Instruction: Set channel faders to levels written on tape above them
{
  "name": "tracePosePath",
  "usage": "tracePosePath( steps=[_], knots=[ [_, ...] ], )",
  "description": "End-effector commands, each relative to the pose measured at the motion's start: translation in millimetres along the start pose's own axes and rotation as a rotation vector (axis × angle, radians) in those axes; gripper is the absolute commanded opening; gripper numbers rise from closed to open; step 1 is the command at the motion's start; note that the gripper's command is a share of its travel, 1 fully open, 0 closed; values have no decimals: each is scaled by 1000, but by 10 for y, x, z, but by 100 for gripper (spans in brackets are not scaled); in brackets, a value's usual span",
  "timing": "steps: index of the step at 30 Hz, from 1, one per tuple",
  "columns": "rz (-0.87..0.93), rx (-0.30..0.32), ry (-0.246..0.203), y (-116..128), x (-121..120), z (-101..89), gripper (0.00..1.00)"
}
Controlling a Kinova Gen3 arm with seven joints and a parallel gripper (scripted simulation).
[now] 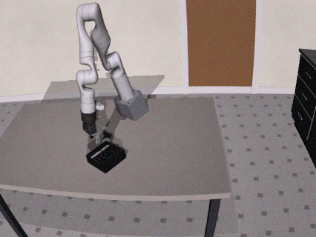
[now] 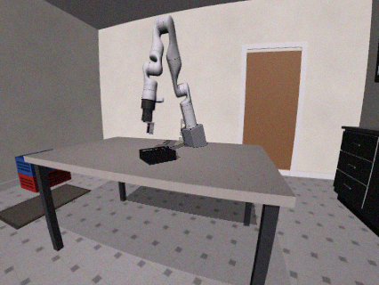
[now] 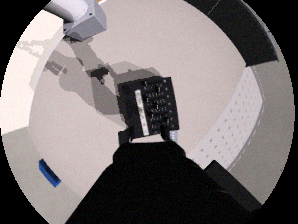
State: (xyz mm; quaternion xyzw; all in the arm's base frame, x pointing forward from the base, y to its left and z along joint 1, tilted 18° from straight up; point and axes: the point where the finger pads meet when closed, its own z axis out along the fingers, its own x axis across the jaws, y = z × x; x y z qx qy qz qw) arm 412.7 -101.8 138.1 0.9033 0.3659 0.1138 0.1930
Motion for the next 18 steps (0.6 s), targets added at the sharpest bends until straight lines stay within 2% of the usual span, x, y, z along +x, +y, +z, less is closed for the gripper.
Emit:
tracePosePath(
  steps=[1,6,12,14,18],
  knots=[
    [-119,-3,7,24,-49,93,100],
    [-460,-31,58,63,21,226,100],
    [-864,-65,147,23,196,354,100],
    [-864,-65,147,23,196,354,100],
    [-1106,-92,218,-54,341,404,100]
  ],
)
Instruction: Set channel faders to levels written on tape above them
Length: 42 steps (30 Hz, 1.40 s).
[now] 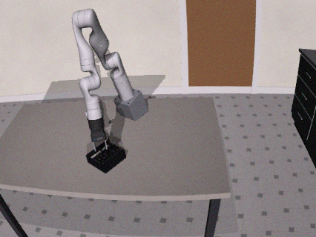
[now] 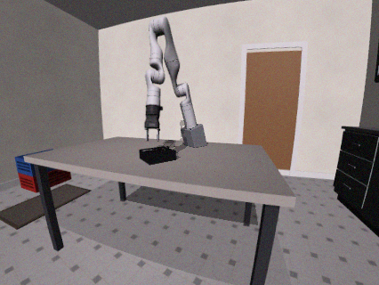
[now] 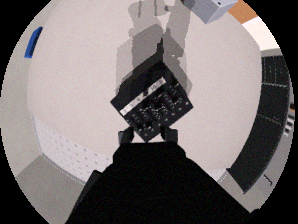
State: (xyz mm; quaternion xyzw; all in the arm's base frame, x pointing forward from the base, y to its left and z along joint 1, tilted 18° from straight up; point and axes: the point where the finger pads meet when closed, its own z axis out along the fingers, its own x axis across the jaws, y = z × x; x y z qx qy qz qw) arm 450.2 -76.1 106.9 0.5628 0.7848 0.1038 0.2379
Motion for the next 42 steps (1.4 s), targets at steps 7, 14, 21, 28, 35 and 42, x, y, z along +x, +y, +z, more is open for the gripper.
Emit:
tracePosePath(
  steps=[7,14,21,28,35,42],
  knots=[
    [-365,-69,129,42,201,112,100],
    [-520,-118,175,96,354,122,100],
    [-621,-155,205,130,464,118,100],
    [-635,-160,209,135,479,116,100],
    [-635,-160,209,135,479,116,100],
    [-635,-160,209,135,479,116,100]
  ],
)
